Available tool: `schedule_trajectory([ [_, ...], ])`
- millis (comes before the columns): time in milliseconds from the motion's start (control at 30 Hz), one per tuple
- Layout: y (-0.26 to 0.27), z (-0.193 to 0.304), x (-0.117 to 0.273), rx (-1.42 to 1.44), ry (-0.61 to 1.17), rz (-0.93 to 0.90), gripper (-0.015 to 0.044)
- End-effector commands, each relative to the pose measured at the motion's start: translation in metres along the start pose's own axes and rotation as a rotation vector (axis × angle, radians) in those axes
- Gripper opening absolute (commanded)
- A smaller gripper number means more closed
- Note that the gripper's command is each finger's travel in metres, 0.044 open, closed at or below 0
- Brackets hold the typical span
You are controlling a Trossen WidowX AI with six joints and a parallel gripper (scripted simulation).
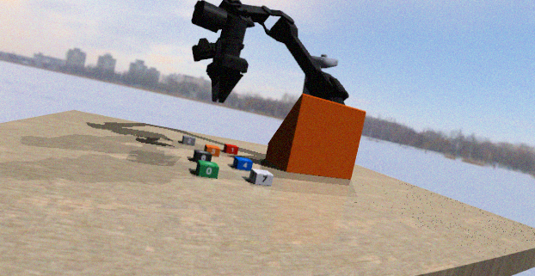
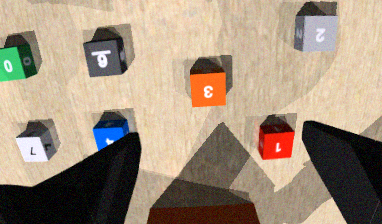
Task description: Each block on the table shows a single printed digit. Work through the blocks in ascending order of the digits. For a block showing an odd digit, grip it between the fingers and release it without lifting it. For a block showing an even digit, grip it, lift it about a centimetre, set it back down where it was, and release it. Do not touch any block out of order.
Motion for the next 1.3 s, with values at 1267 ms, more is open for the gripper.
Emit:
schedule_trajectory([
  [1267, 0.164, 0.026, 0.004, -0.001, -0.001, -0.016, 0.0400],
])
Point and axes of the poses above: the point midway between the two fingers, 35 mm back from their tips, its own x axis back along the fingers, its own y axis across the jaws, z = x × y, the point moved 3 cm from there along x, back along the fingers, and after that the axes turned 14 degrees about x, right-handed, at the moved point
